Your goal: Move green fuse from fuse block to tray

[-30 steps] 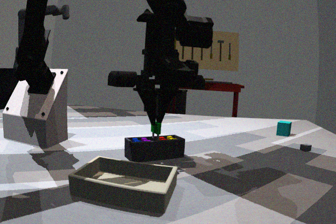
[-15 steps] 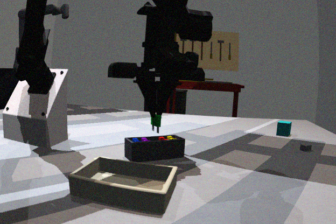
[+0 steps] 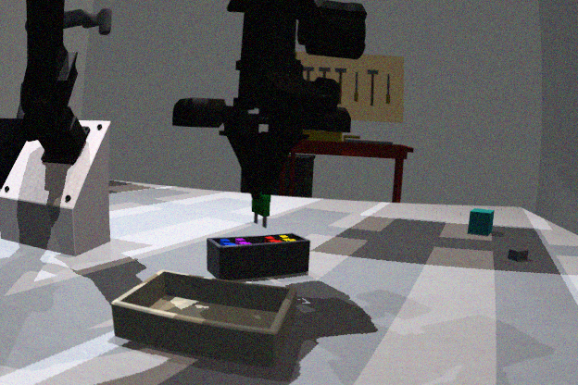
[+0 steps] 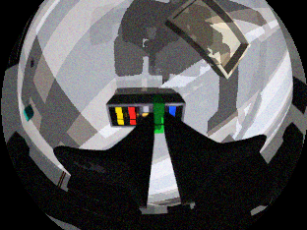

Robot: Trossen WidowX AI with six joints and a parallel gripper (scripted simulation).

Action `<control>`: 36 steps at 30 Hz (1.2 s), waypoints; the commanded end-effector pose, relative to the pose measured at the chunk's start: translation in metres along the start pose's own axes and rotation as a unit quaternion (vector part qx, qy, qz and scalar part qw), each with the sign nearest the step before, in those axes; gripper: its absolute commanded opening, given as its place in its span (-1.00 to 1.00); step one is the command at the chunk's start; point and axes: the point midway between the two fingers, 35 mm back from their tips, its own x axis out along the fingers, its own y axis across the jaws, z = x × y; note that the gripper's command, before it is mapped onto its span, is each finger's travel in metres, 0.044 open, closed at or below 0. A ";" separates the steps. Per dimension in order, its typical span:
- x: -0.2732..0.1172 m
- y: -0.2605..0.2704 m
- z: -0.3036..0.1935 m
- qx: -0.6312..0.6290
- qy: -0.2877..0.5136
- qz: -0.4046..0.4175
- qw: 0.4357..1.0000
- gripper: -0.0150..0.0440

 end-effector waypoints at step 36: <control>0.017 -0.098 0.108 0.001 -0.010 -0.006 1.000 -0.49</control>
